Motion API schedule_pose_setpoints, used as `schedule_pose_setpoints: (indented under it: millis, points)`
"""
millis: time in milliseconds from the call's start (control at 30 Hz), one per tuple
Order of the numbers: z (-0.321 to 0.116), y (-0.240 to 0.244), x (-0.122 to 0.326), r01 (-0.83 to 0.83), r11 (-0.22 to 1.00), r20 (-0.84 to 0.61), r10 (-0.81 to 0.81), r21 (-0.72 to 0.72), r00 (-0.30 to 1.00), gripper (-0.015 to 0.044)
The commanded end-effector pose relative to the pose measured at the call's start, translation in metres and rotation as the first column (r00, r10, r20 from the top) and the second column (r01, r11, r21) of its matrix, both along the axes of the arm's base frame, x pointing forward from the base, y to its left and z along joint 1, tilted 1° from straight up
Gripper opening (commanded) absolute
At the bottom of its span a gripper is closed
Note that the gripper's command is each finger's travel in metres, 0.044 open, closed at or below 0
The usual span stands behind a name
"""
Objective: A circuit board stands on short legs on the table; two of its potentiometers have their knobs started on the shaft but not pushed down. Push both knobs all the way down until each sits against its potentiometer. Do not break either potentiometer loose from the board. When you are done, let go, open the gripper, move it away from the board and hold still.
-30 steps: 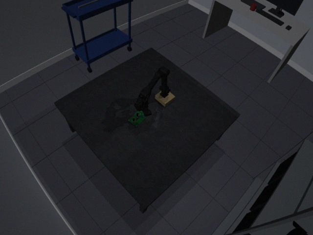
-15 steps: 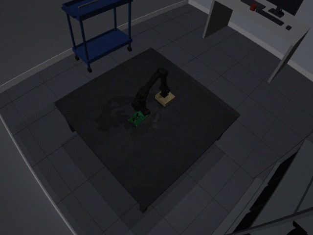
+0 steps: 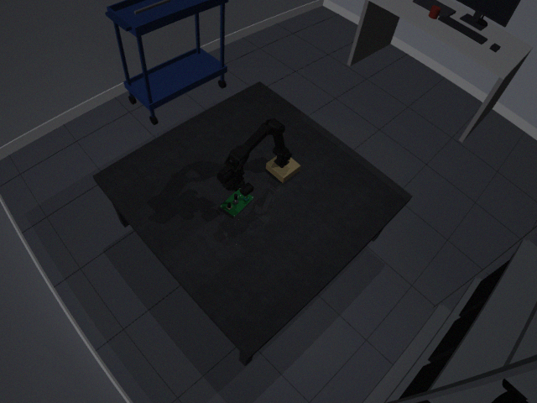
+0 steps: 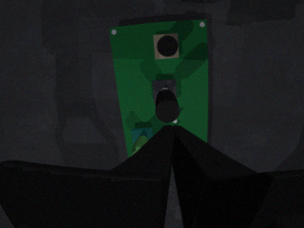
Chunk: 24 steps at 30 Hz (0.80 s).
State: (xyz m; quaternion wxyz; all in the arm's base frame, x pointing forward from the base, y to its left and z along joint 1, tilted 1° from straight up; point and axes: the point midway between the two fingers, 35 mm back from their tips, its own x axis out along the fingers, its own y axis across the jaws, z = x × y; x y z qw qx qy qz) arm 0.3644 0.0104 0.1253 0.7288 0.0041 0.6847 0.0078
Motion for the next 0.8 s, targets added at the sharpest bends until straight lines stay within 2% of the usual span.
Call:
schedule_pose_setpoints:
  millis: [0, 767]
  points:
    - [-0.012, 0.000, 0.000, -0.007, 1.000, -0.013, 0.007, 0.003, 1.000, 0.0000]
    - [-0.033, 0.001, 0.001, -0.007, 1.000, -0.013, 0.007, 0.003, 1.000, 0.0000]
